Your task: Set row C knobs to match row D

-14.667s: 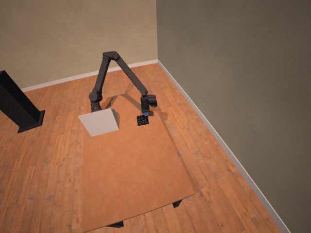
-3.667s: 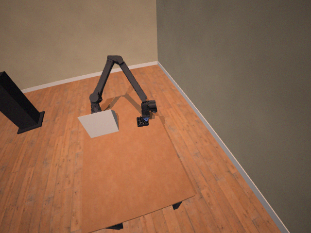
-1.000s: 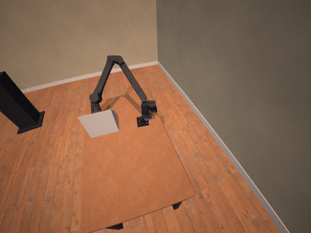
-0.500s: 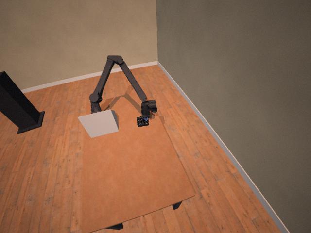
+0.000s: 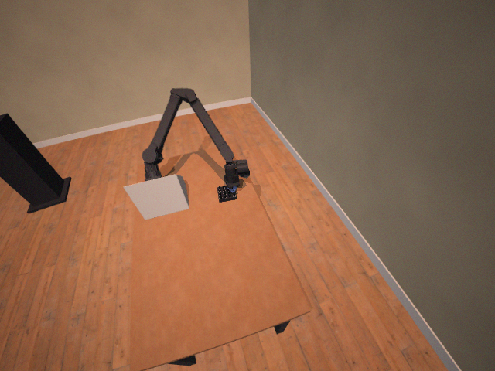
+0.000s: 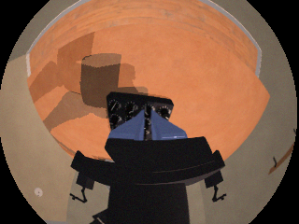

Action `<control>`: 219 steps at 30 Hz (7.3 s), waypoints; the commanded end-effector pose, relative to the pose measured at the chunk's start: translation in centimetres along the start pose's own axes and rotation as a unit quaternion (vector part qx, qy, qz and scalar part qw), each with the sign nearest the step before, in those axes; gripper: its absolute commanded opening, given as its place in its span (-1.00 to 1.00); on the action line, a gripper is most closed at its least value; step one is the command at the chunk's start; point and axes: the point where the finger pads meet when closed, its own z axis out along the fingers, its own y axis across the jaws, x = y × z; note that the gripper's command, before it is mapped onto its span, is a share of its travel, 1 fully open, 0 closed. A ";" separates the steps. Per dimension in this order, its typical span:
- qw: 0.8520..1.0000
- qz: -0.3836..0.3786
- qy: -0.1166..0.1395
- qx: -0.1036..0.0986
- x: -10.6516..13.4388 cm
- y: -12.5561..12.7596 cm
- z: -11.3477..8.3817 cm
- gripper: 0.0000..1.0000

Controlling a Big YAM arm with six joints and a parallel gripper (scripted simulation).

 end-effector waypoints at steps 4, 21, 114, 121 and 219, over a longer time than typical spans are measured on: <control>0.997 -0.079 -0.001 -0.002 -0.2 -0.1 0.3 -0.82; 0.966 -0.260 0.000 -0.003 -0.1 -0.1 0.3 -0.82; 0.750 -0.661 0.000 -0.005 0.0 0.0 0.3 -0.61; 0.750 -0.661 0.000 -0.005 0.0 0.0 0.3 -0.61; 0.999 0.028 -0.024 0.006 -2.1 -0.1 -7.6 -0.61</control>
